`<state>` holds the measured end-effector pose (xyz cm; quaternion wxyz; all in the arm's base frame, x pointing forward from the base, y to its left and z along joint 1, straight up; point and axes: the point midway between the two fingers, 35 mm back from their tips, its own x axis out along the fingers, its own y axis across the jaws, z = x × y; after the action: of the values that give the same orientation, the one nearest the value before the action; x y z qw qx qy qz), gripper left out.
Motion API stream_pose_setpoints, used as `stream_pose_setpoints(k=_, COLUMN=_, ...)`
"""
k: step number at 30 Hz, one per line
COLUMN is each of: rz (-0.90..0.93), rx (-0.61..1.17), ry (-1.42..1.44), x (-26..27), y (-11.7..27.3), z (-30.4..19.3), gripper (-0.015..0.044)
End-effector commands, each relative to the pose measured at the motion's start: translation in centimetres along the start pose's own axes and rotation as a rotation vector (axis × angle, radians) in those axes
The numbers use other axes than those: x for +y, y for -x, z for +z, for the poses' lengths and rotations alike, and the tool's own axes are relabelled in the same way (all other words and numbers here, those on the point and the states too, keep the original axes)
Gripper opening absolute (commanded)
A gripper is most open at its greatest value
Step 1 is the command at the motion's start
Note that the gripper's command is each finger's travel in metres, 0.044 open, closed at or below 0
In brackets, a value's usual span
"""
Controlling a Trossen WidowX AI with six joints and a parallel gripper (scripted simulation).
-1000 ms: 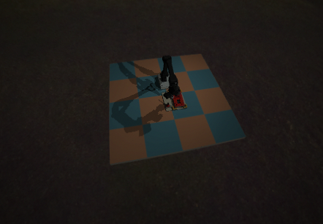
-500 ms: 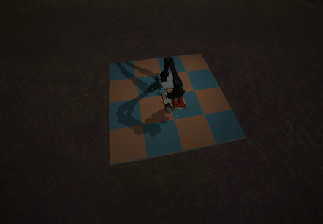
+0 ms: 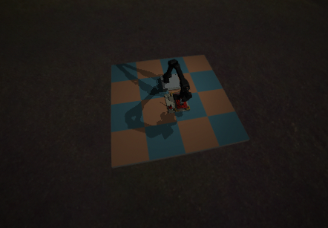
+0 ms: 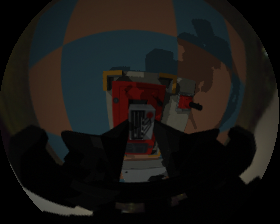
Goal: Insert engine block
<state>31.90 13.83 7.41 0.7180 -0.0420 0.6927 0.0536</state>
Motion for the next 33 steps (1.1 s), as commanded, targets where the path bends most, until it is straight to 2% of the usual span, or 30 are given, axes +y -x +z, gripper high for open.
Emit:
stream_pose_setpoints(k=1, rz=-0.005, rx=-0.003, ry=-0.044, x=0.36, y=-0.26, z=0.16, gripper=0.0026)
stream_pose_setpoints(k=6, rz=-0.005, rx=-0.003, ry=-0.085, x=0.35, y=-0.24, z=0.17, gripper=0.0157)
stream_pose_setpoints(k=33, rz=-0.005, rx=-0.003, ry=-0.036, x=0.39, y=-0.27, z=0.28, gripper=0.0159)
